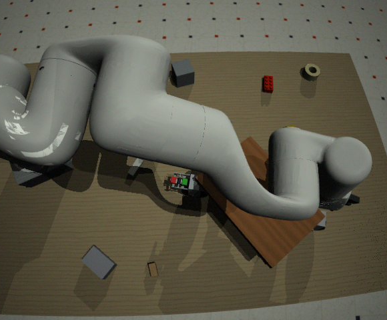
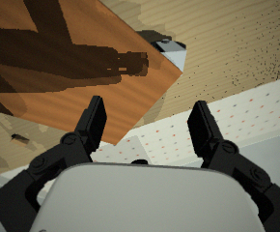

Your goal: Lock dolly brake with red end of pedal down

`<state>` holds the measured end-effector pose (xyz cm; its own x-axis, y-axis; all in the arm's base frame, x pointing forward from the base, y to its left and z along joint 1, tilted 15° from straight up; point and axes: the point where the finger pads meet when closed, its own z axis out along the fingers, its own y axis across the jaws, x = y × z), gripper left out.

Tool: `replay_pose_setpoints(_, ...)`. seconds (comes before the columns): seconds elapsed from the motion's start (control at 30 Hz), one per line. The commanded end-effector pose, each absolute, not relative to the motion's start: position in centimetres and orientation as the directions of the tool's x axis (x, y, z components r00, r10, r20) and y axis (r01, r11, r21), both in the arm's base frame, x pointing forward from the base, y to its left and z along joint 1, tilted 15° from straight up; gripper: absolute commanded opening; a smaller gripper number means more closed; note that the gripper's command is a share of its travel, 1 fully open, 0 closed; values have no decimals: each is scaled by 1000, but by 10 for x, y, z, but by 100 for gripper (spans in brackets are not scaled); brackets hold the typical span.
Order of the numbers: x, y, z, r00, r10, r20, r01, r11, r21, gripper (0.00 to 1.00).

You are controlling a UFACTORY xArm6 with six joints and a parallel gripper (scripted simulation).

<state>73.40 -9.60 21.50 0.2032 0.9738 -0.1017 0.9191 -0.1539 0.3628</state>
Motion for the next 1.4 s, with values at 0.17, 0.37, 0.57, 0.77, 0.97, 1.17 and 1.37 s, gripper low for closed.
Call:
replay_pose_setpoints(0.17, 735, -96, 218, 203, 974, -101, 917, -153, 368, 100)
replay_pose_setpoints(0.37, 735, -96, 218, 203, 974, -101, 917, -153, 368, 100)
replay_pose_setpoints(0.57, 735, -96, 218, 203, 974, -101, 917, -153, 368, 0)
replay_pose_setpoints(0.77, 716, -87, 222, 199, 974, -109, 925, -150, 350, 0)
replay_pose_setpoints(0.97, 673, -71, 225, 189, 974, -126, 939, -142, 313, 0)
replay_pose_setpoints(1.17, 640, -61, 224, 181, 974, -137, 948, -136, 288, 0)
replay_pose_setpoints(1.37, 601, -51, 221, 172, 974, -150, 957, -128, 261, 0)
